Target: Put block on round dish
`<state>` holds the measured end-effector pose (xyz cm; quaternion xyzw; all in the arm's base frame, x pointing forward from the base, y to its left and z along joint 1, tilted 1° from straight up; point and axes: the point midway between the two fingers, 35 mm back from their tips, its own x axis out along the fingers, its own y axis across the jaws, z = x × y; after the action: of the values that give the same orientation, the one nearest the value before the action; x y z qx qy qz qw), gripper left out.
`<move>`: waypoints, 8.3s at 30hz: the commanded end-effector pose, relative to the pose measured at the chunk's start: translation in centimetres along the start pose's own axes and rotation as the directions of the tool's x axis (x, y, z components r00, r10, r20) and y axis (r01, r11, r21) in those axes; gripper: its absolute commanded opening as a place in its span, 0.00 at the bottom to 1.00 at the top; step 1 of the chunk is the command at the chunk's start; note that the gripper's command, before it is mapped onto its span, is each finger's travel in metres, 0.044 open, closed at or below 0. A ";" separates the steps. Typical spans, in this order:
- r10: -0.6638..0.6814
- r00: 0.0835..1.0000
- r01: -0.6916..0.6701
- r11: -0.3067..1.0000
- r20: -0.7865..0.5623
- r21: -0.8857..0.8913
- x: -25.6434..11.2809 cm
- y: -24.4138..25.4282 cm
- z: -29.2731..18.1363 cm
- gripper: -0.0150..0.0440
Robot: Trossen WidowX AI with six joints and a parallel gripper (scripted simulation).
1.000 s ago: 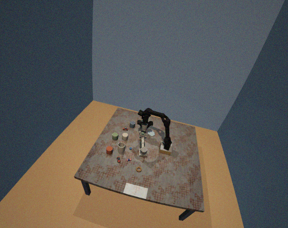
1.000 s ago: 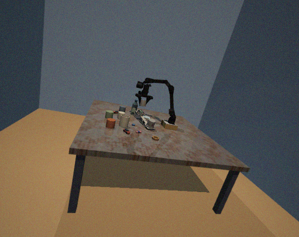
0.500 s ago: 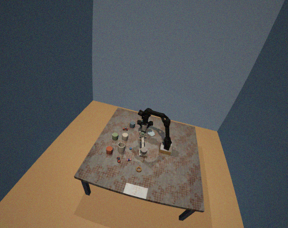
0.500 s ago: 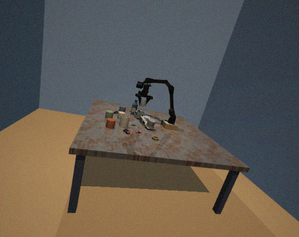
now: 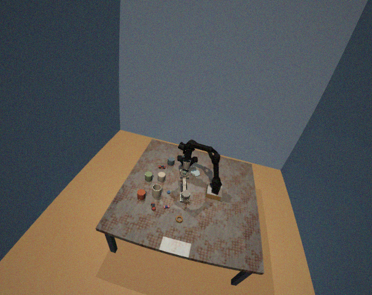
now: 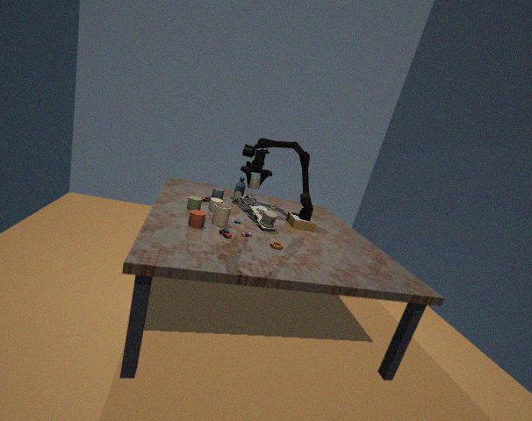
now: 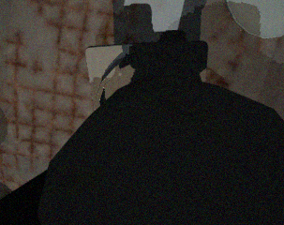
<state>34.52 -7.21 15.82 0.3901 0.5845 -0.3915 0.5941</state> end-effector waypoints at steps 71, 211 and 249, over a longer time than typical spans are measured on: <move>-0.016 1.000 0.016 1.000 0.025 0.005 14.2 -24.2 10.4 0.25; 0.009 1.000 -0.010 0.996 0.015 0.085 1.3 -1.6 1.5 0.25; -0.004 1.000 0.002 0.996 0.023 0.085 13.7 -13.4 8.9 0.25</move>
<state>25.80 -20.60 2.87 0.4112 0.5629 -0.4222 0.5794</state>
